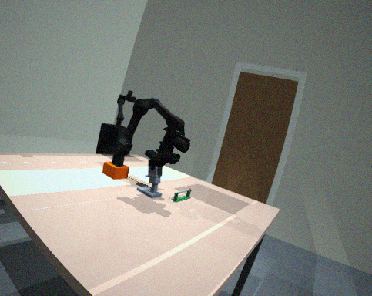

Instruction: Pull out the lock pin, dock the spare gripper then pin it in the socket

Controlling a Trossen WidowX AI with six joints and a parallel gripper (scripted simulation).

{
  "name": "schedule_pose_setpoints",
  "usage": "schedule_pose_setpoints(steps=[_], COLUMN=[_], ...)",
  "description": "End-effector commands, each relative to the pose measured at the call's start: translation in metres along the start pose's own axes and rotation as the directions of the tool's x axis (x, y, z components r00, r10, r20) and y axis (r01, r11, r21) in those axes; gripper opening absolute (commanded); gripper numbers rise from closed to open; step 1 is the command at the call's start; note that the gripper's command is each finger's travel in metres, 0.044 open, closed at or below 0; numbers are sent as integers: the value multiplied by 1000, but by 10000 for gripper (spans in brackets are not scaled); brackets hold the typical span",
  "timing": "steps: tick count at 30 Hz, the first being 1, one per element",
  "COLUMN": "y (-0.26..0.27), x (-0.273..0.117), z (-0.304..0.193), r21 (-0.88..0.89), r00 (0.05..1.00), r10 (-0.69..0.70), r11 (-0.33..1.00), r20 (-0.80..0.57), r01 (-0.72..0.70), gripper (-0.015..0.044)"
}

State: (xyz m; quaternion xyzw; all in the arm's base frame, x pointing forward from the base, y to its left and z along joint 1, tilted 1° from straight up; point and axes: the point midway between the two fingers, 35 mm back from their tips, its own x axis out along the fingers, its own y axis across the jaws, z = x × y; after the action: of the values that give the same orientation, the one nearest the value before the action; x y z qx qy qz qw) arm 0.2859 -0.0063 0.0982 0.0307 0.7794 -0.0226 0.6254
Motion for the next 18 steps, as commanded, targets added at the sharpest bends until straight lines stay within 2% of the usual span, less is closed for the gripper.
schedule_pose_setpoints(steps=[1,14,15,18], y=[0,0,0,0], x=[0,0,0,-3], z=[0,0,0,-1], r21=[0,0,0,0], r00=[1000,1000,1000,1000], r10=[0,0,0,0], r11=[1000,1000,1000,1000], r20=[1,1,1,0], r01=[0,0,0,0], gripper=[79,420,440,440])
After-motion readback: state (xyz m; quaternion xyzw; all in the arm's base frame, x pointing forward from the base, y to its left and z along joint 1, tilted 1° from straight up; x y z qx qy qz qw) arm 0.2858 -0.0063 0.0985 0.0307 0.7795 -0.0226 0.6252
